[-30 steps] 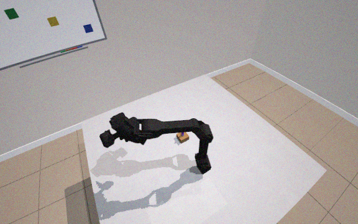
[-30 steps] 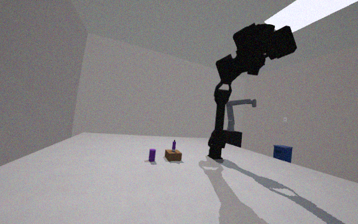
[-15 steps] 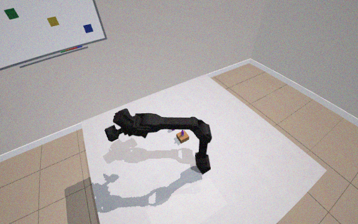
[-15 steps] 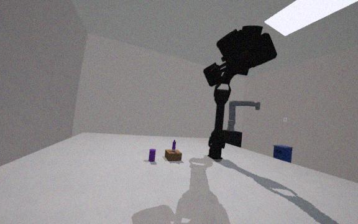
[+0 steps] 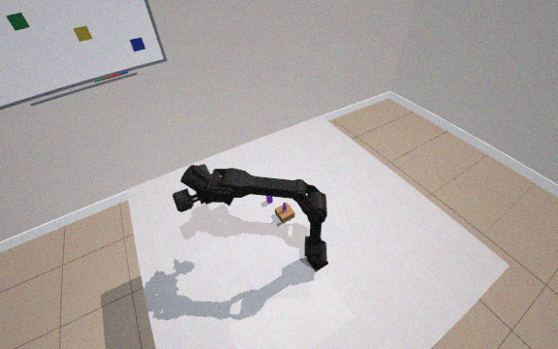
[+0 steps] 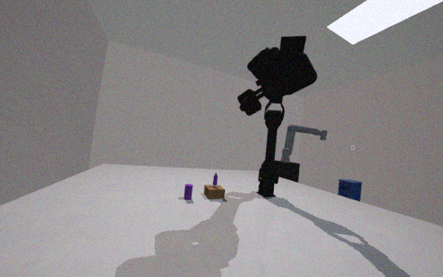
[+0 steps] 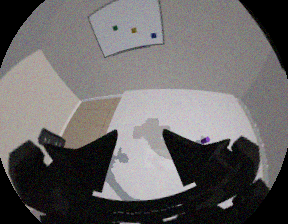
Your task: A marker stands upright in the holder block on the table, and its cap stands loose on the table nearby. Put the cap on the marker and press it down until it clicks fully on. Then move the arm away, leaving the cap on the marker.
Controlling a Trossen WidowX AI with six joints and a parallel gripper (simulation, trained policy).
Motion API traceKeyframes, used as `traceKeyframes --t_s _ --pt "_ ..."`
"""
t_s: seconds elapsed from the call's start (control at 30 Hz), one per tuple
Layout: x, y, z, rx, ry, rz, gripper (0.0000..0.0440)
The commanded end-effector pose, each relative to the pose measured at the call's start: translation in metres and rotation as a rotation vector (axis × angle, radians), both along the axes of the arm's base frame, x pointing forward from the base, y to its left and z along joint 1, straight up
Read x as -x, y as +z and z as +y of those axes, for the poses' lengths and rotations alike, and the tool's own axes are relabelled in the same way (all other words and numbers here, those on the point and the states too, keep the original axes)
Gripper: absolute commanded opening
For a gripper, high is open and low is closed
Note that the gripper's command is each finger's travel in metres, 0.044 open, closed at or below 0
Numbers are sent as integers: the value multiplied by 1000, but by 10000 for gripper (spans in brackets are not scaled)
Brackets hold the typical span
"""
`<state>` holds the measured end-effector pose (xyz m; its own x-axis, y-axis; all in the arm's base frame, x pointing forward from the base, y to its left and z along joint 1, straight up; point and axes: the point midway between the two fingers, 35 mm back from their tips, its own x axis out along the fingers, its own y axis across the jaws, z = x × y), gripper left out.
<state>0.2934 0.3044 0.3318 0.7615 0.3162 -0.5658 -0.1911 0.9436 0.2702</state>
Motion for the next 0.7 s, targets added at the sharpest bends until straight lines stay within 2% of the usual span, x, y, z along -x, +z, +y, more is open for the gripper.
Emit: traceKeyframes --t_s 0.0,0.67 --pt "-7 -9 -7 9 -23 39 338" --pt "-36 -49 -58 53 -154 241 337"
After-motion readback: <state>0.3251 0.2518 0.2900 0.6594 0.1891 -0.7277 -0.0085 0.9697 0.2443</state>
